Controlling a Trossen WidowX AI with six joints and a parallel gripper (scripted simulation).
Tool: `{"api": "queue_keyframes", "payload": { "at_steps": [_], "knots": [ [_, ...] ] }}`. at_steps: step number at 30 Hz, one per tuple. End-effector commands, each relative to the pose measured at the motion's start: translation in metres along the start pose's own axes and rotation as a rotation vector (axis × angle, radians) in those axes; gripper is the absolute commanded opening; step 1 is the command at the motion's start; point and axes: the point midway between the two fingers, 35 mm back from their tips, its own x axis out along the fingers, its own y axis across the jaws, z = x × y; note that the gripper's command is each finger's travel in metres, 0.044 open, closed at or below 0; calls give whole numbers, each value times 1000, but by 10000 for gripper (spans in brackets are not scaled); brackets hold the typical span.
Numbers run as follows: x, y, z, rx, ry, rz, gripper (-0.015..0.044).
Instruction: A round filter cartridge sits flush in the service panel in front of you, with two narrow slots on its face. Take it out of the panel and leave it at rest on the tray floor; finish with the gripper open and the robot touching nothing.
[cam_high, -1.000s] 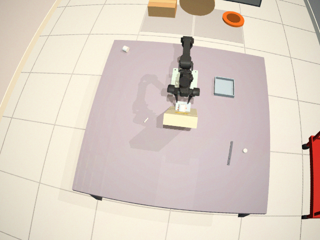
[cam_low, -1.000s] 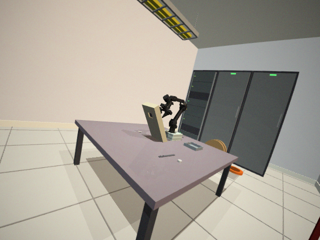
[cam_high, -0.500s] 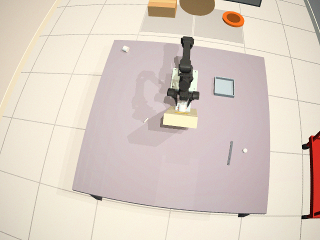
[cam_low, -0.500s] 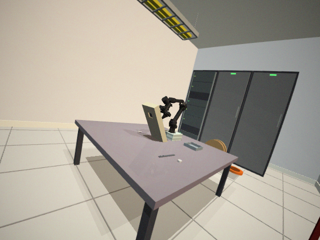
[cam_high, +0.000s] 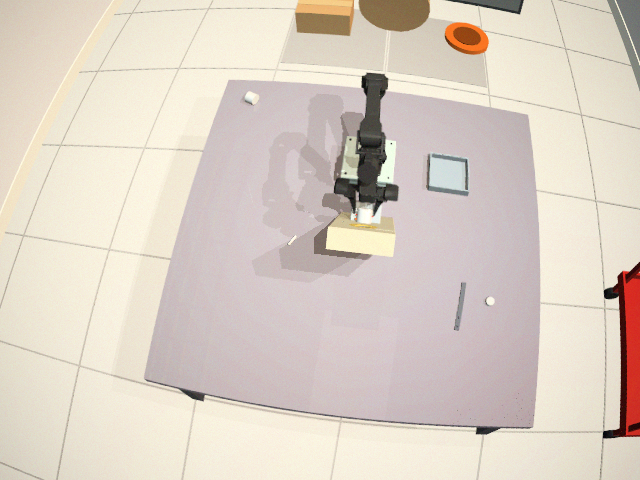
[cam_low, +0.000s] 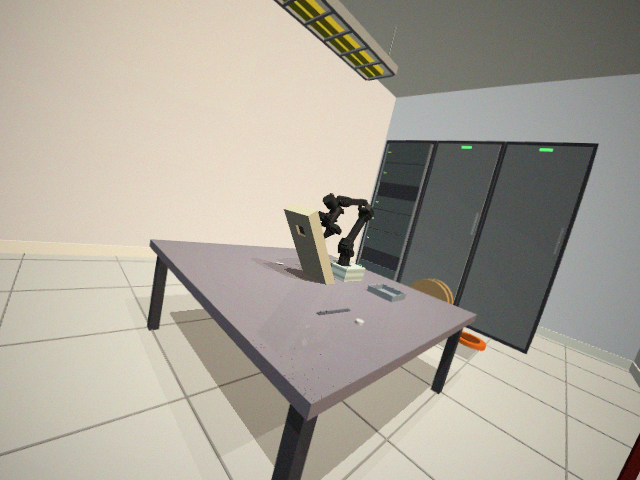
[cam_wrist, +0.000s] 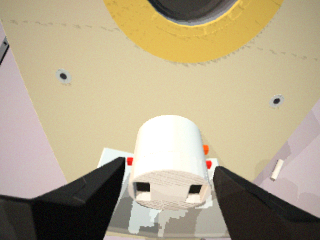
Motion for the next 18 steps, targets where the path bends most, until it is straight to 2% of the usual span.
{"api": "queue_keyframes", "payload": {
  "at_steps": [1, 10, 17, 18],
  "knots": [
    [0, 0, 0, 0, 0, 0, 245],
    [0, 0, 0, 0, 0, 0, 185],
    [-4, 0, 8, 0, -1, 1, 1],
    [-5, 0, 12, 0, -1, 1, 0]
  ]
}}
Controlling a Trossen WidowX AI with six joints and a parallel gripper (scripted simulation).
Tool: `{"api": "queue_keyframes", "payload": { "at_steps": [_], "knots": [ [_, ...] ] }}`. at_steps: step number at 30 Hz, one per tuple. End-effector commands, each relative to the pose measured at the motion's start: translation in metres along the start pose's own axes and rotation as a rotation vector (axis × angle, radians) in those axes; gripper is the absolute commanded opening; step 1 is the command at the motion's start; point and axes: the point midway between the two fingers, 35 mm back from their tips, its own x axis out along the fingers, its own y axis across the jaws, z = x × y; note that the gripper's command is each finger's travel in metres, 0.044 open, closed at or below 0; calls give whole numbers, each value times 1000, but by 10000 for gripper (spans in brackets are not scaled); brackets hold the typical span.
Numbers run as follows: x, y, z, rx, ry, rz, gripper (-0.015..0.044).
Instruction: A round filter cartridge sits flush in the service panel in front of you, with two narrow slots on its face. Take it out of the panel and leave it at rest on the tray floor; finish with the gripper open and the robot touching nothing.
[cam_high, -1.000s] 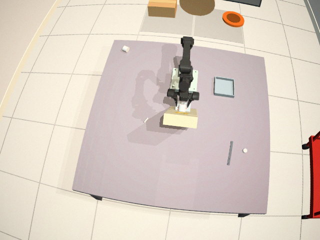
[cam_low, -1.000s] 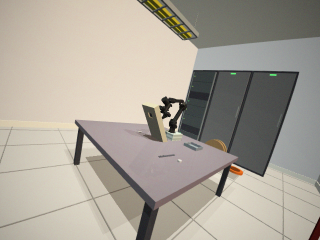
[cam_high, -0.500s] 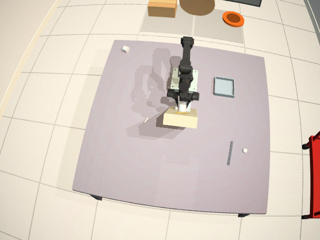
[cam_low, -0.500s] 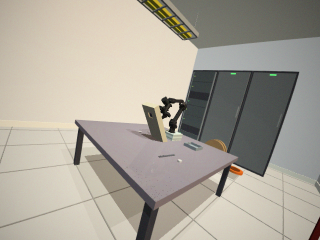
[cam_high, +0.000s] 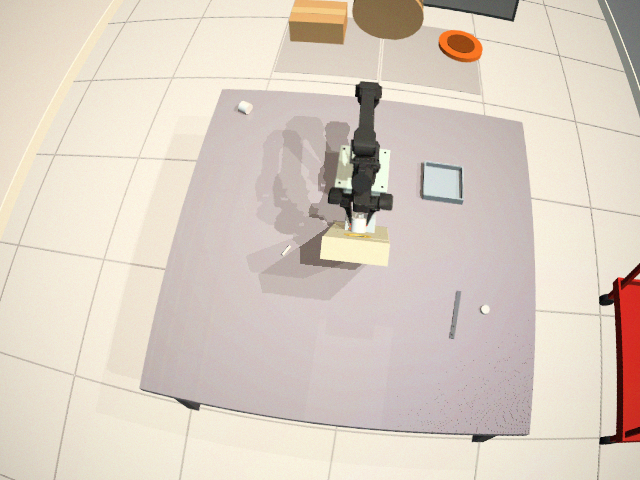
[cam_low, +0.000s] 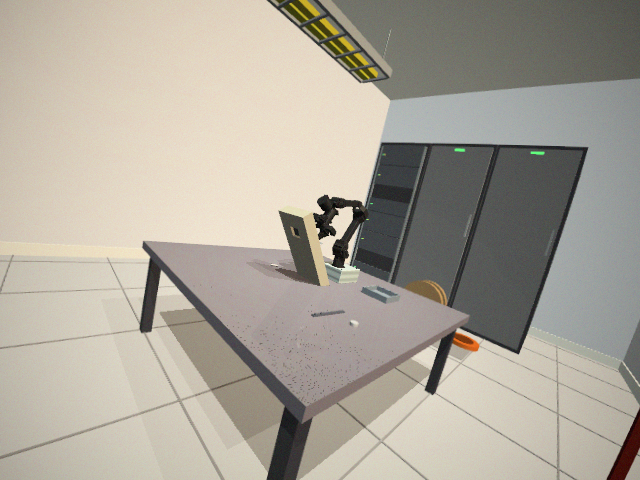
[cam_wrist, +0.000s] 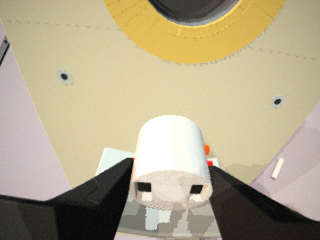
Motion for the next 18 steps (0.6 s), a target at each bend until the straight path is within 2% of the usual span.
{"api": "queue_keyframes", "payload": {
  "at_steps": [1, 8, 18],
  "knots": [
    [-7, 0, 14, 0, -11, -1, 0],
    [-13, 0, 22, 0, -11, 0, 0],
    [-60, 0, 27, 0, -10, 0, 0]
  ]
}}
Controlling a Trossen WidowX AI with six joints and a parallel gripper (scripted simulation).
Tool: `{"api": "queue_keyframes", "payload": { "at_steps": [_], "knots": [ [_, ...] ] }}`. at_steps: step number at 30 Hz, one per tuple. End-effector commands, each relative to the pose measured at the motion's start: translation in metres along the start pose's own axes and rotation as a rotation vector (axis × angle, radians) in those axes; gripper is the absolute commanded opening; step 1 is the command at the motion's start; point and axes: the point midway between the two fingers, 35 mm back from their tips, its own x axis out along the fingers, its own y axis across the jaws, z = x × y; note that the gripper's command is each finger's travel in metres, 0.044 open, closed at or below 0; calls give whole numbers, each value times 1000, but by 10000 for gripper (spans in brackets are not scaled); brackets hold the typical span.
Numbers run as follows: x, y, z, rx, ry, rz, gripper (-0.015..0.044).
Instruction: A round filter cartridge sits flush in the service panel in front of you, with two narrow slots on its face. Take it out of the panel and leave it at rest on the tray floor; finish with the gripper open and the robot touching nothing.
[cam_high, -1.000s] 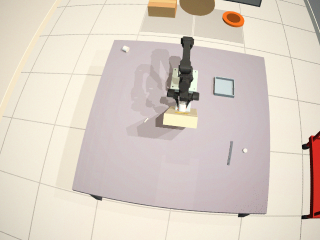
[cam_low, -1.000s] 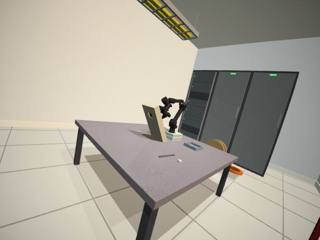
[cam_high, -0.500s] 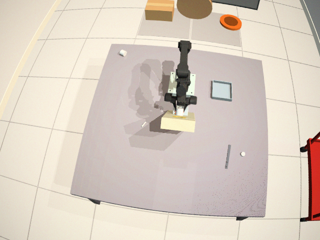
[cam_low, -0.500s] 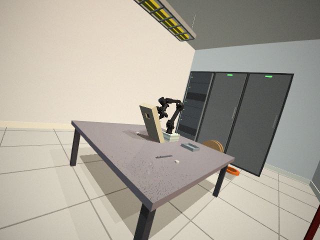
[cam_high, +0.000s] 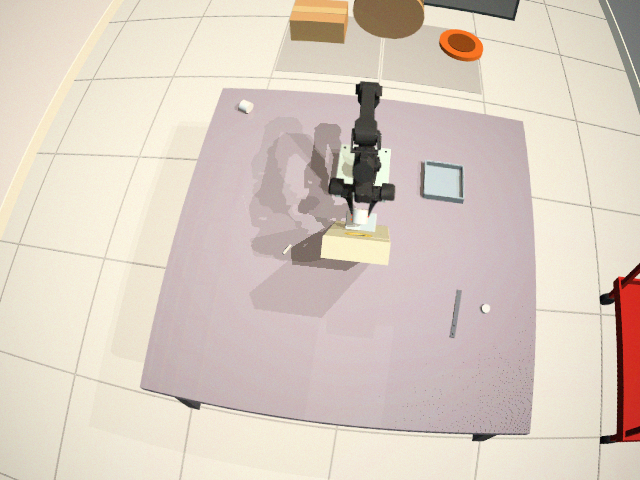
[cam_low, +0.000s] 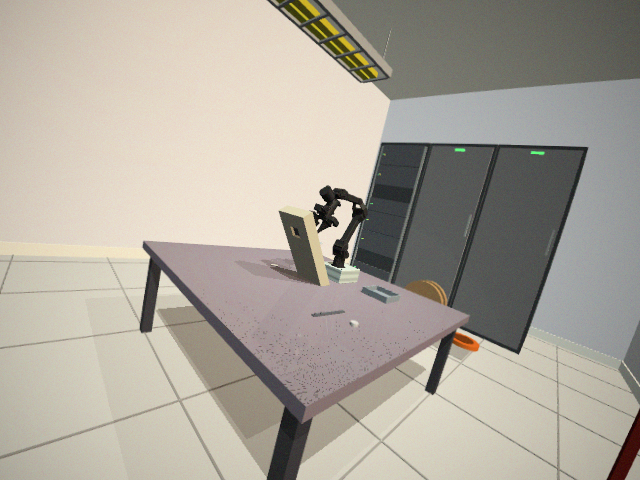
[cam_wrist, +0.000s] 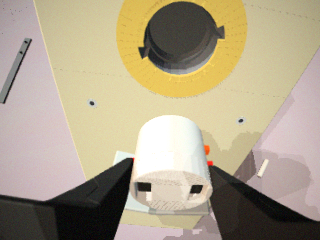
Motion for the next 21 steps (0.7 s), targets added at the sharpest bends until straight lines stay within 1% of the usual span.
{"api": "queue_keyframes", "payload": {
  "at_steps": [1, 9, 21],
  "knots": [
    [-23, -1, 4, 7, -16, -4, 0],
    [-59, -1, 1, 7, -14, -4, 0],
    [-53, 24, 4, 11, 1, 0, 0]
  ]
}}
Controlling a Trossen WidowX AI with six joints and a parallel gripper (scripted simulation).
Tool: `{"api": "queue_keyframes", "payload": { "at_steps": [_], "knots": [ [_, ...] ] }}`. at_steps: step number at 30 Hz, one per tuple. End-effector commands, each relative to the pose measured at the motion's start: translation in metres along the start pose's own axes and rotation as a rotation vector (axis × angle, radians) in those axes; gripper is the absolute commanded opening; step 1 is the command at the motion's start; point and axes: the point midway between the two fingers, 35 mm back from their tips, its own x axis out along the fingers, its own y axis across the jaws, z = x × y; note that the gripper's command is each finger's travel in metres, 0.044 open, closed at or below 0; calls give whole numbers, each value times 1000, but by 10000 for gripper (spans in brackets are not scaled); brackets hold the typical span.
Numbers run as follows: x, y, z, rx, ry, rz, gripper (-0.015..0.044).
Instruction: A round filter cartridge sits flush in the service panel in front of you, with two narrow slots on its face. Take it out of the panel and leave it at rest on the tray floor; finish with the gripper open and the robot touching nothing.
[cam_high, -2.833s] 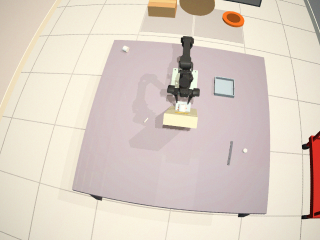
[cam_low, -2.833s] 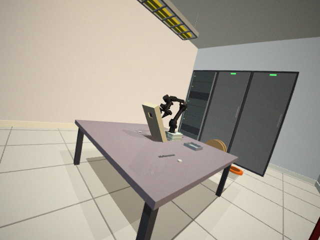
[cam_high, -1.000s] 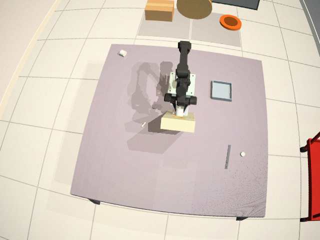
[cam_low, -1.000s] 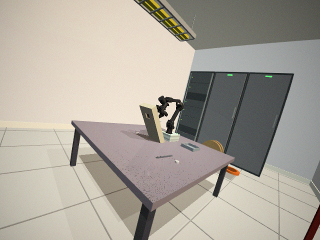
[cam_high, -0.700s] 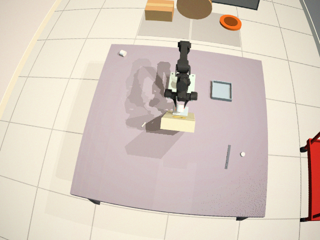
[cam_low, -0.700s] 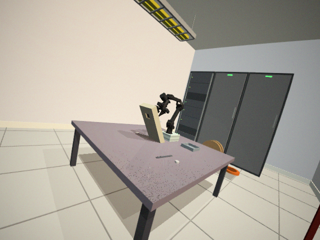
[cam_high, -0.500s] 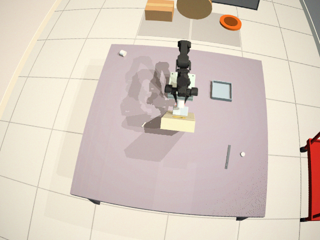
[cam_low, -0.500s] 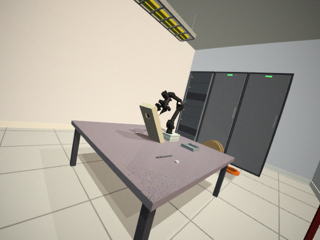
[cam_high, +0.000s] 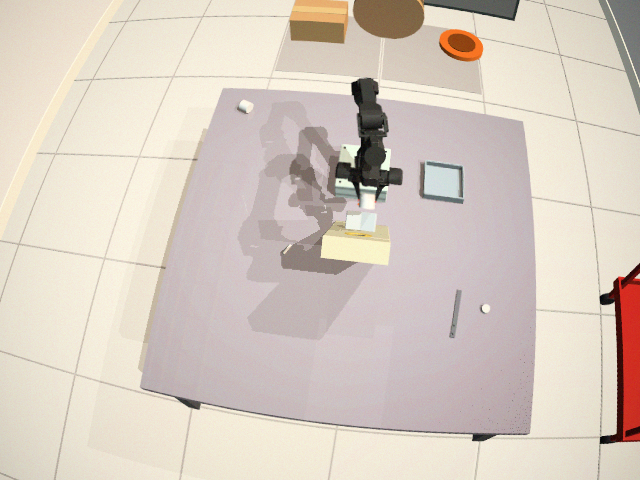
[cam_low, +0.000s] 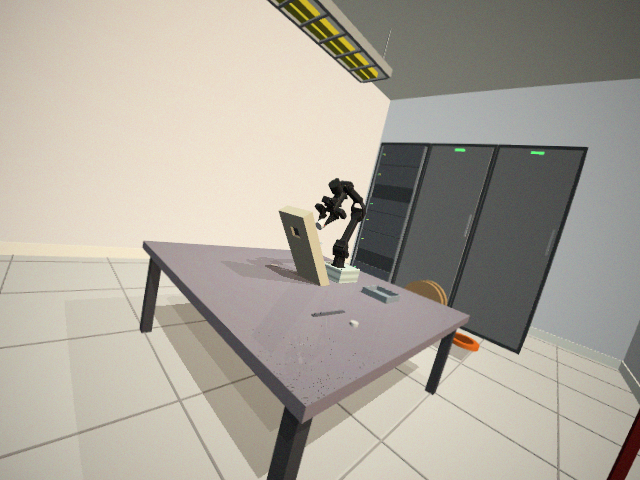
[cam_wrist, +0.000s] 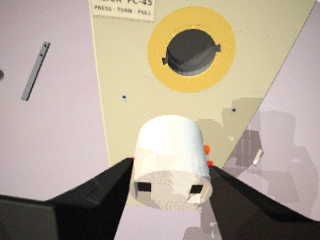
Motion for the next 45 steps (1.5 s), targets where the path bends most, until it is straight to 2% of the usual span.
{"api": "queue_keyframes", "payload": {
  "at_steps": [1, 21, 23, 45],
  "knots": [
    [0, 10, 3, 7, -4, -2, 0],
    [5, 69, 0, 7, -16, 1, 0],
    [7, 63, -3, -18, 2, 9, 0],
    [3, 167, -54, -570, 3, 333, 0]
  ]
}}
